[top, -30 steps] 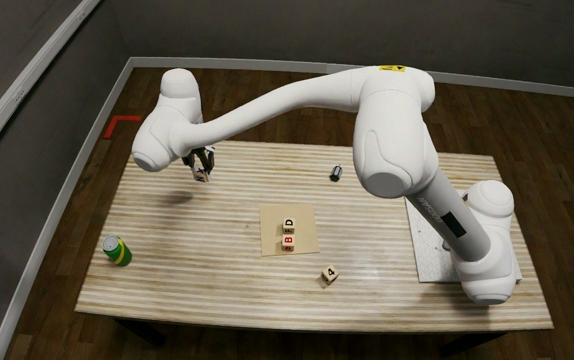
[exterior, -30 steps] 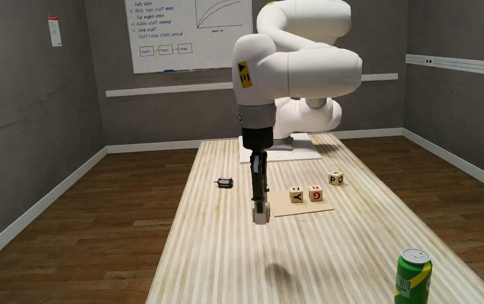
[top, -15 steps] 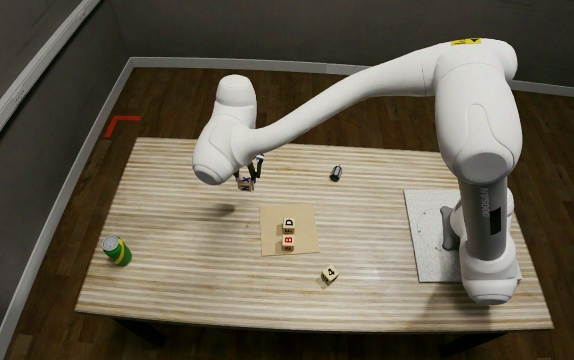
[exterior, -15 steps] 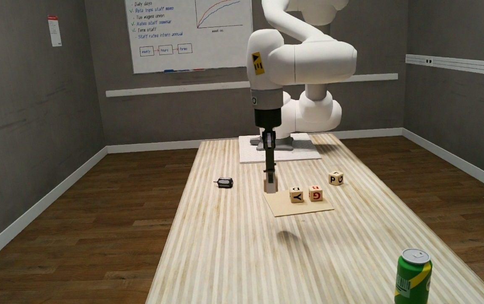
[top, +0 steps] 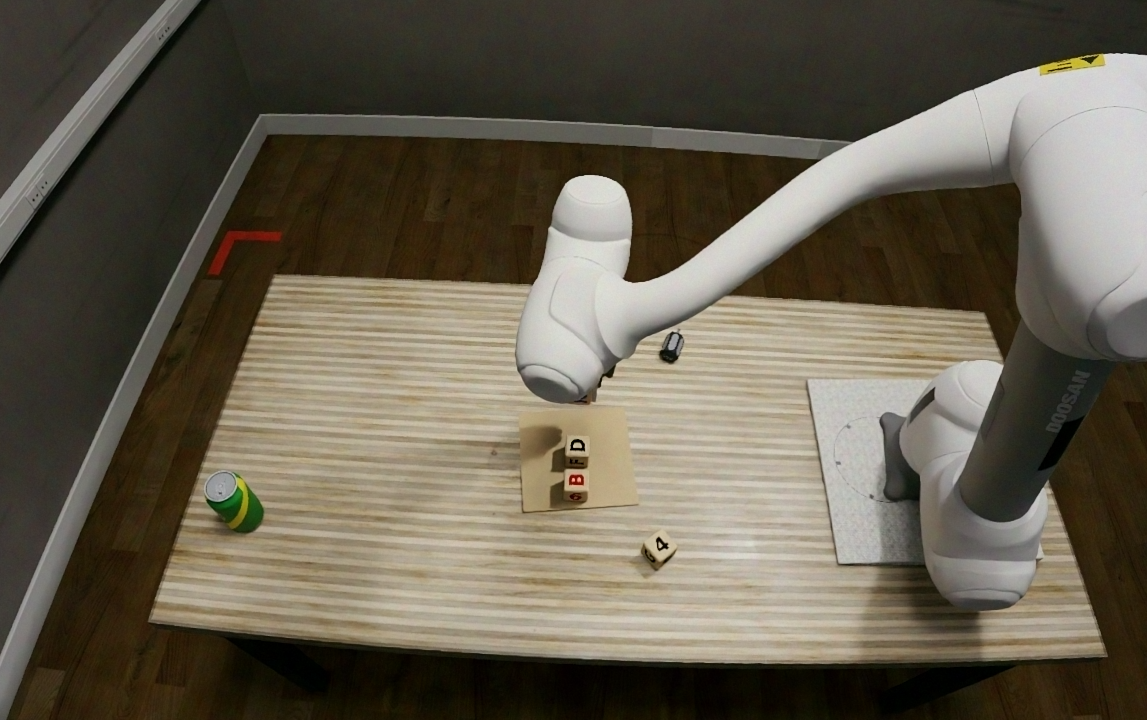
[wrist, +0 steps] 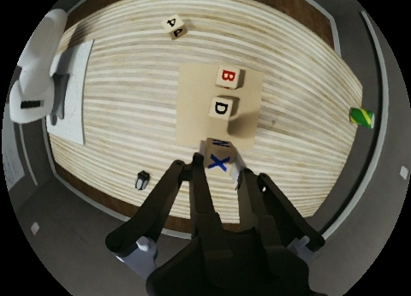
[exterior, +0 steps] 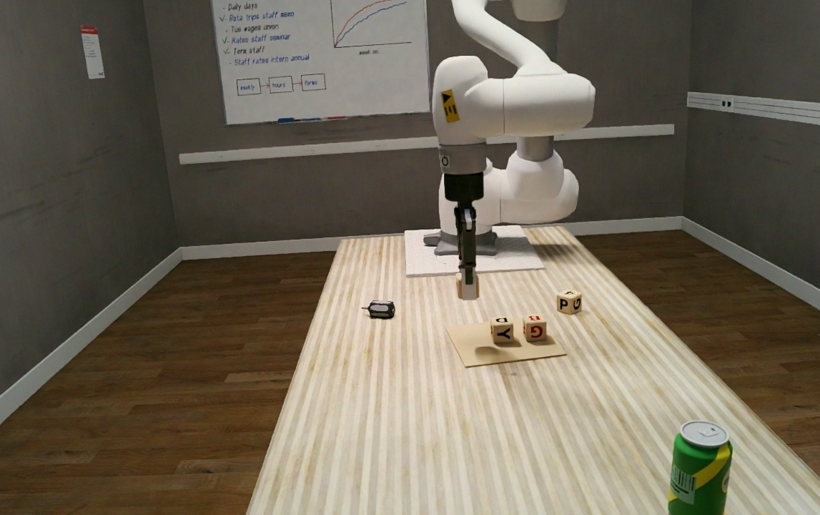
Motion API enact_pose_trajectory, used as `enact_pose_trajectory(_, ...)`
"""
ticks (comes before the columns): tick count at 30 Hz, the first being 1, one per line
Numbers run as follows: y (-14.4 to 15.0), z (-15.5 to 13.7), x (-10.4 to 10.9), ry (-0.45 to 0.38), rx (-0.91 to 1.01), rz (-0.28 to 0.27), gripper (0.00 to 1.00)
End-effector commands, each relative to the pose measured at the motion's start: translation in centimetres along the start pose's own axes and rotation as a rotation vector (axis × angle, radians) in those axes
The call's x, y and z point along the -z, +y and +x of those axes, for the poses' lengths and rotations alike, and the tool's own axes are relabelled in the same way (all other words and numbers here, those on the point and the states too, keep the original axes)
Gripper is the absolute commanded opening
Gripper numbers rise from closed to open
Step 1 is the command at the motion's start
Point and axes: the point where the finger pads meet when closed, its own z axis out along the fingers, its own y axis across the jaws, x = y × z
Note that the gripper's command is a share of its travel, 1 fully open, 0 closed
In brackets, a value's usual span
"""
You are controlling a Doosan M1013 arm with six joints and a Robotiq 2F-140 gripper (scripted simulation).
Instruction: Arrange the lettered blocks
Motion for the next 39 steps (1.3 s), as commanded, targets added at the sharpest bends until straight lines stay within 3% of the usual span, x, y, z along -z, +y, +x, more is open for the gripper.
enact_pose_trajectory(1,0.0,0.0,0.1,0.000,0.000,-0.001,0.31)
enact_pose_trajectory(11,0.0,0.0,0.0,0.000,0.000,-0.001,0.31)
enact_pose_trajectory(20,0.0,0.0,-1.7,0.000,0.000,-0.001,0.31)
enact_pose_trajectory(33,0.0,0.0,-7.7,0.000,0.000,-0.001,0.31)
enact_pose_trajectory(39,0.0,0.0,-8.9,0.000,0.000,-0.001,0.31)
